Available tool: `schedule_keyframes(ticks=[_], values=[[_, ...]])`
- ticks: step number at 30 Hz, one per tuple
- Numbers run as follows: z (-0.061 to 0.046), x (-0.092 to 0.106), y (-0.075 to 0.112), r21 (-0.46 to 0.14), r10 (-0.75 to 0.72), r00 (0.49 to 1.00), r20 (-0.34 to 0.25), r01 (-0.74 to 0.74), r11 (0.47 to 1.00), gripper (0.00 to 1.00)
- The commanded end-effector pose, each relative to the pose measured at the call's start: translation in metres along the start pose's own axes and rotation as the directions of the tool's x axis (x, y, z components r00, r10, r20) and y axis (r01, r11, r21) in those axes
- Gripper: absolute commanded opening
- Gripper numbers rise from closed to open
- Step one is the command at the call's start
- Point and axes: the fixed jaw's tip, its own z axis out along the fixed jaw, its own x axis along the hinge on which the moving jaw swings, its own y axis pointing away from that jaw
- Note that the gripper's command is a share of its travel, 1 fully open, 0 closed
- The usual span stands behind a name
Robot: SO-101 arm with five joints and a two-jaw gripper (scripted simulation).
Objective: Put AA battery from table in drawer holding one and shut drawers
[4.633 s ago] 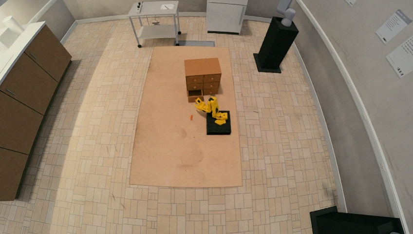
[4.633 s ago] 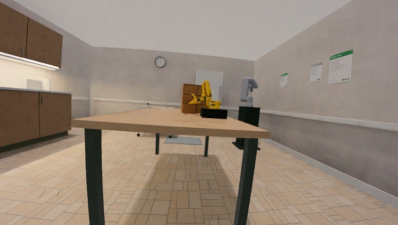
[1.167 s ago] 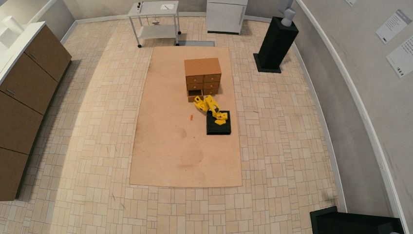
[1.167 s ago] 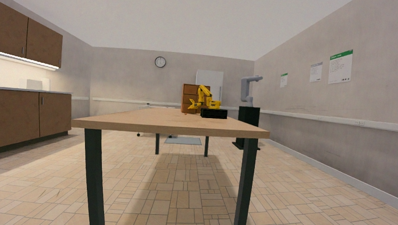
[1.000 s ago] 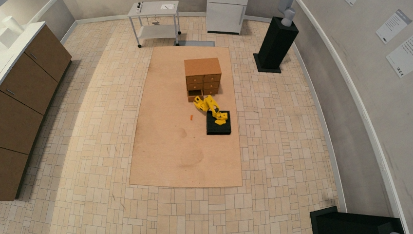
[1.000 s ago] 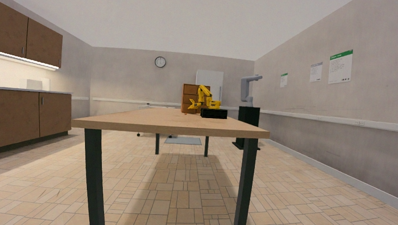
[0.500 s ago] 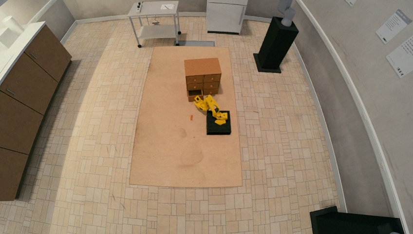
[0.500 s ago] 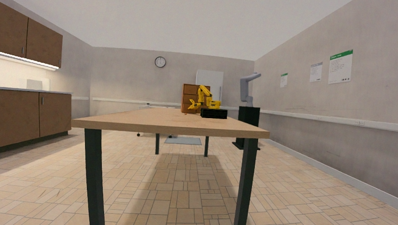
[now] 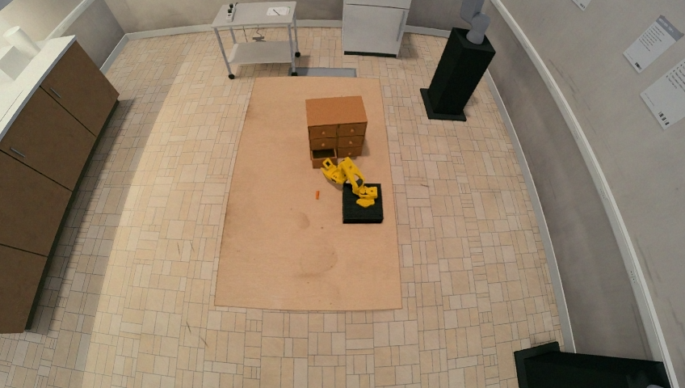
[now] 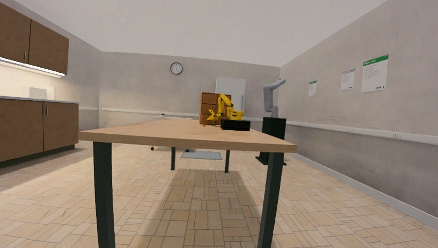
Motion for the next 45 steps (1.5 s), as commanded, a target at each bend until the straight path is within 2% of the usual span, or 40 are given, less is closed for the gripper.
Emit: schedule_keyframes(ticks=[1,45], values=[[0.001,0.002,-0.004,0.013,0.016,1.0,-0.005,-0.015,1.0,0.21],[0.009,-0.001,-0.021,0.07,0.036,0.999,-0.004,-0.036,0.997,0.21]])
